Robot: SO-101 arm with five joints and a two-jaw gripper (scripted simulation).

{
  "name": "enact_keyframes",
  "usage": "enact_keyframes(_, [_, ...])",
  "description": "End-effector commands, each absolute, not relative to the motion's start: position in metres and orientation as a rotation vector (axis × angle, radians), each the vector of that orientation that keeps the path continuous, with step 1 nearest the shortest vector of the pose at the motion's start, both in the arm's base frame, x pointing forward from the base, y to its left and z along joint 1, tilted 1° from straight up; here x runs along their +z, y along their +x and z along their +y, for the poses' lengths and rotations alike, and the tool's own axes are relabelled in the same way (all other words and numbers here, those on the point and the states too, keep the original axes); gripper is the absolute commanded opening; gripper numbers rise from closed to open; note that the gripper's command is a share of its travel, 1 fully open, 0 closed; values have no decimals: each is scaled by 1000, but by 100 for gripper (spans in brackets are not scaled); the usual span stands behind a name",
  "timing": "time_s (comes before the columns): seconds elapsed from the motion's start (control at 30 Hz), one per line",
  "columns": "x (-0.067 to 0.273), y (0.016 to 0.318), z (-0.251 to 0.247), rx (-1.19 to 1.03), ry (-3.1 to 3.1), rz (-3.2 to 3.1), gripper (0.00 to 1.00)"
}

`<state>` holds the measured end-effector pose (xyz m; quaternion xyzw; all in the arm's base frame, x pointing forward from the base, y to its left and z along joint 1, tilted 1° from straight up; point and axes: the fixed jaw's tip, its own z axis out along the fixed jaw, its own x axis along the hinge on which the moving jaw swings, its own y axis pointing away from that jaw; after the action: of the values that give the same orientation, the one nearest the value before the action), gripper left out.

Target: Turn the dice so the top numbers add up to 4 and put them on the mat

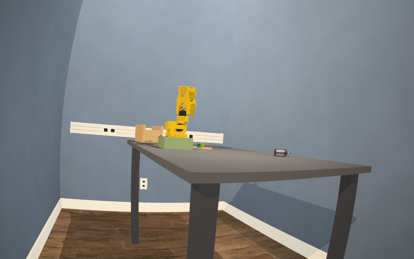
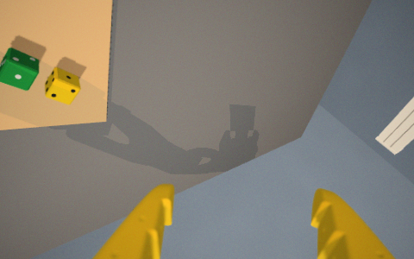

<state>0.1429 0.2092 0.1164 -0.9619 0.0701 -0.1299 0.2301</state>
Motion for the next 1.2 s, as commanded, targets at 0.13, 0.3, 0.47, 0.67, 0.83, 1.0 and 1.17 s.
enact_keyframes(0.13, [116,137,217,-419,-2686,-250,28])
enact_keyframes(0.3, [117,134,222,-476,-2656,-572,28])
enact_keyframes(0.47, [118,130,227,-529,-2591,-891,28])
enact_keyframes(0.67, [119,125,233,-572,-2502,-1187,28])
enact_keyframes(0.83, [119,120,238,-616,-2373,-1481,28])
enact_keyframes(1.0, [120,115,244,-654,-2208,-1773,28])
enact_keyframes(1.17, [120,112,247,-674,-2108,-1916,28])
